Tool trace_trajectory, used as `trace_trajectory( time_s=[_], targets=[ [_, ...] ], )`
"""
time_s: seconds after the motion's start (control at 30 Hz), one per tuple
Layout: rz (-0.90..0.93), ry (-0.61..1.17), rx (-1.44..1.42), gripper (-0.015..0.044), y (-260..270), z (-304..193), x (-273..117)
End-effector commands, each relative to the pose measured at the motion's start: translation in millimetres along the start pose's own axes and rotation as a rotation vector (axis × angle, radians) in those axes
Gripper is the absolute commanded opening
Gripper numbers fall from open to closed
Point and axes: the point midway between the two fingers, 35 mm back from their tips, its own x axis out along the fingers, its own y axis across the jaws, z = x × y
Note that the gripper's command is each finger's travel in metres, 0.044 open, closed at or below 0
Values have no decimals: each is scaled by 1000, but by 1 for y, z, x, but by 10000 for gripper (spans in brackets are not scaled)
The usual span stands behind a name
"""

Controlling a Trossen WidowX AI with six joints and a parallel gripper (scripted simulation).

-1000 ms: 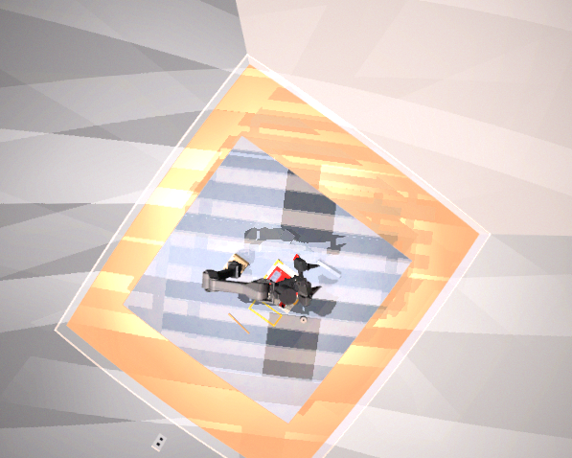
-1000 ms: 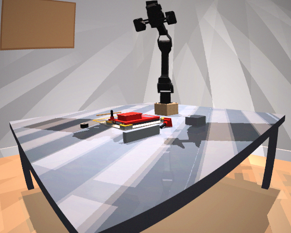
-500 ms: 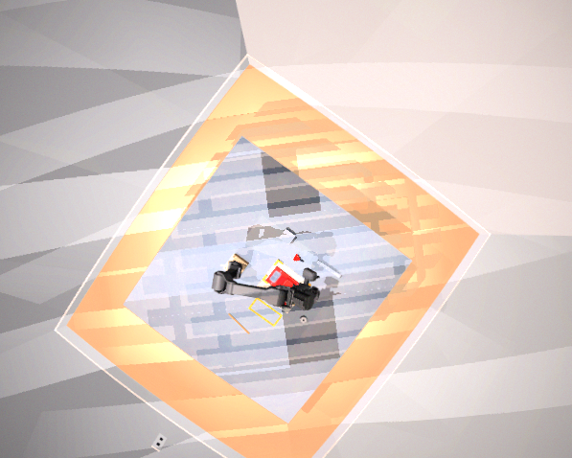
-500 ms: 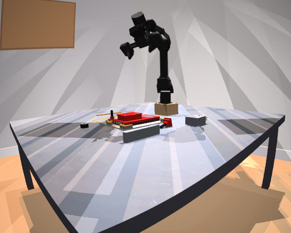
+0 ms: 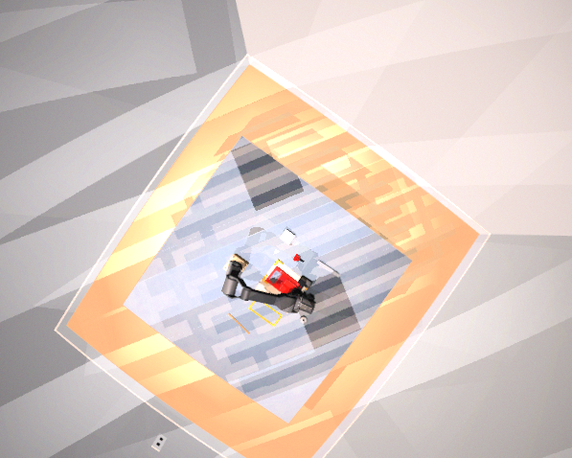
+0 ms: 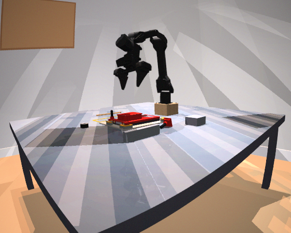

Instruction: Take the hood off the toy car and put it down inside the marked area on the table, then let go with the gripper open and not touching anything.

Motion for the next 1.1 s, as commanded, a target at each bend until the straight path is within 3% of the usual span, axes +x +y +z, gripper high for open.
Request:
trace_trajectory(
  time_s=[0.0,0.2,1.07],
  targets=[
    [-66,118,58,440,-23,-21,22],
    [-144,267,127,440,-53,-49,43],
    [-147,271,129,440,-56,-49,54]
  ],
)
